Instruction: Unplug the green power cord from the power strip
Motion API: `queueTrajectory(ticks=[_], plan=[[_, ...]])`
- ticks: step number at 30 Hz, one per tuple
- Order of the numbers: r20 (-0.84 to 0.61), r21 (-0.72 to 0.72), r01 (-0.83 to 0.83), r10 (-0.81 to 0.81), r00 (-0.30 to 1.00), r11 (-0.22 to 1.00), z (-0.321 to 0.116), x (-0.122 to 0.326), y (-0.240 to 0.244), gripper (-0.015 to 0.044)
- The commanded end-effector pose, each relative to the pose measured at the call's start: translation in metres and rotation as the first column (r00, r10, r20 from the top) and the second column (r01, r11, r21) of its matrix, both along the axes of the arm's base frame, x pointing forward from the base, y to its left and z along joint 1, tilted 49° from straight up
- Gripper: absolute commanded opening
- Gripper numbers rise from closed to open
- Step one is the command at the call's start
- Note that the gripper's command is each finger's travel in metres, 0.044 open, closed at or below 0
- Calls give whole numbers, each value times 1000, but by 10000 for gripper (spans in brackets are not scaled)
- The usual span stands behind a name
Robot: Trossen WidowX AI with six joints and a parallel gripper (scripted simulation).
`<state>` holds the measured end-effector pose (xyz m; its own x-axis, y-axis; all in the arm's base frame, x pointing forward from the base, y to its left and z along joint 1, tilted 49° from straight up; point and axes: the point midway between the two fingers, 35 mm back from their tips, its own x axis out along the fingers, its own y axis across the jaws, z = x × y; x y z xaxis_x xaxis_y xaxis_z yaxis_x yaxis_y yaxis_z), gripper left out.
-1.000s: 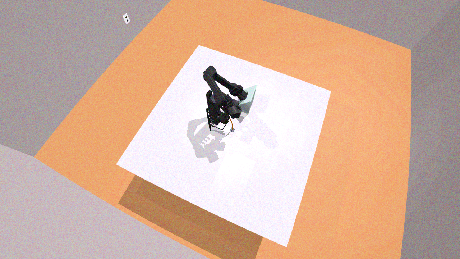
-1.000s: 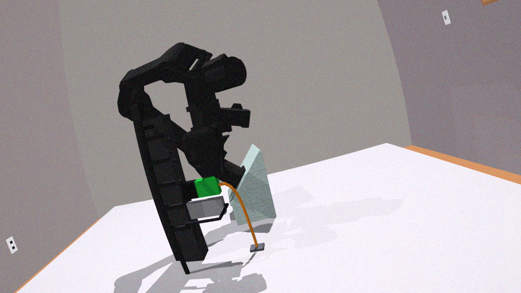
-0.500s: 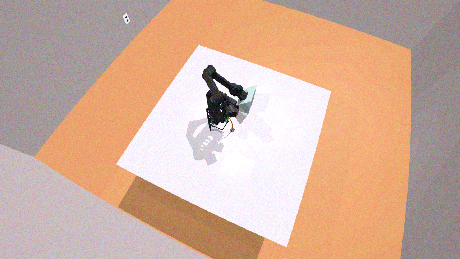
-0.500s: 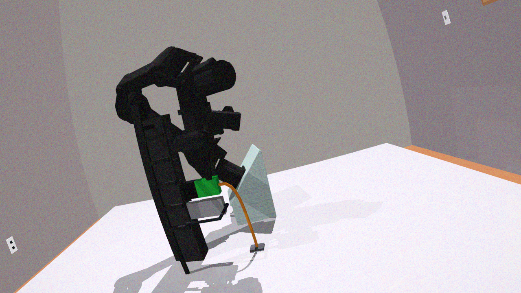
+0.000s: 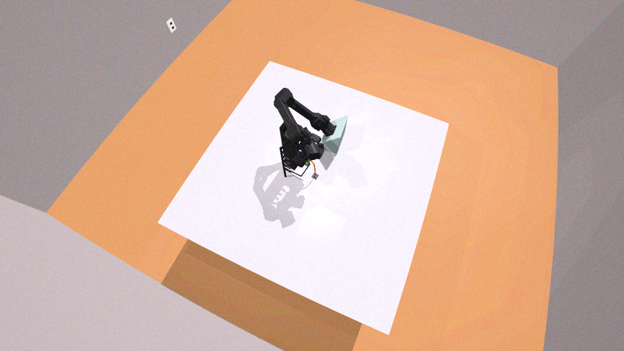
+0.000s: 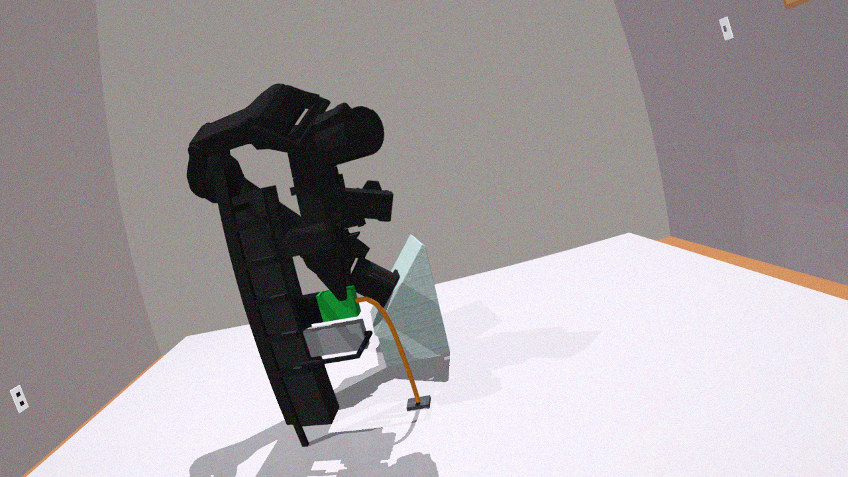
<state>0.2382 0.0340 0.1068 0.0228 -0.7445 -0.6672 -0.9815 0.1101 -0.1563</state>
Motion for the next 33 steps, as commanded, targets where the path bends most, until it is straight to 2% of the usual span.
queueTrajectory(ticks=[1,8,33], plan=[[-1,0,0,0,1000,1000,0,0,0,42],[-1,0,0,0,1000,1000,0,0,1,0],[-1,2,-3,3,1000,1000,-25,9,27,0]])
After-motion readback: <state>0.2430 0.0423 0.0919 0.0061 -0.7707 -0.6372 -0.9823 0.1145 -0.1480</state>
